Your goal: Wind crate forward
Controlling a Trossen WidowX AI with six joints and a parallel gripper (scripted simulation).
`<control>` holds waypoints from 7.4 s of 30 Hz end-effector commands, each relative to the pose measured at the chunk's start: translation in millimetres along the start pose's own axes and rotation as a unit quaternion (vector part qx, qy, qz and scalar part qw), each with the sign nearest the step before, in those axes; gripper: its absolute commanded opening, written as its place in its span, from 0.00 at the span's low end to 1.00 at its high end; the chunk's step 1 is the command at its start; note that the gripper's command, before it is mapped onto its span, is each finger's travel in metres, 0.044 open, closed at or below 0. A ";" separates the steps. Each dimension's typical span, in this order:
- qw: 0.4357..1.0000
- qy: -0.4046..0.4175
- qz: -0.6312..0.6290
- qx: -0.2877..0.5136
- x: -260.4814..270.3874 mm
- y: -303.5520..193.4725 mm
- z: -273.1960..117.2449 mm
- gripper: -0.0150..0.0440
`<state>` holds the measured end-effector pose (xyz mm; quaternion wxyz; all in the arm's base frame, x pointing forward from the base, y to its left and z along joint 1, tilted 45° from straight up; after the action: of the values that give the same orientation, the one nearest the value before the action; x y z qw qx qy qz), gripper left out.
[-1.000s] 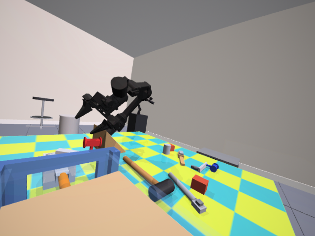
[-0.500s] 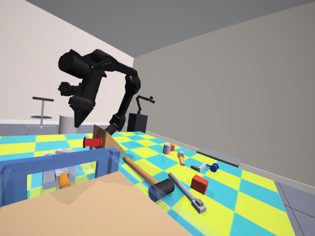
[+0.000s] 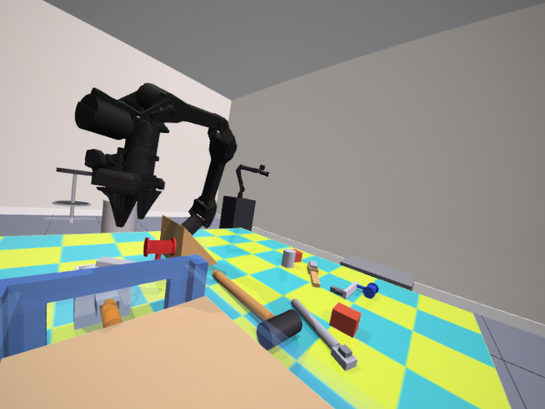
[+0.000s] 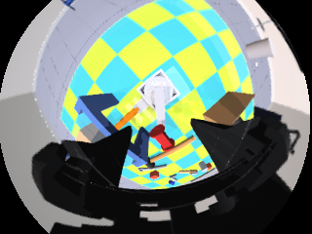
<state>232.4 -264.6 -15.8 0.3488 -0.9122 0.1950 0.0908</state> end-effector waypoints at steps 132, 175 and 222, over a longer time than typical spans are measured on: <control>0.996 0.016 0.085 0.038 -5.1 8.2 115.8 0.25; 0.998 0.015 0.050 0.039 -8.5 8.2 116.5 0.25; 0.996 0.016 0.078 0.038 -6.8 8.4 116.8 0.25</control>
<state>219.6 -192.9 -102.6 0.3728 -0.8782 0.2841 0.0950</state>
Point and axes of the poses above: the point midway between the two fingers, 35 mm back from their tips, its own z axis out along the fingers, its own x axis across the jaws, y = z × x, the point moved 6 cm from there along -z, back along the fingers, and after that the axes turned 5 degrees about -z, right-handed, at the moved point
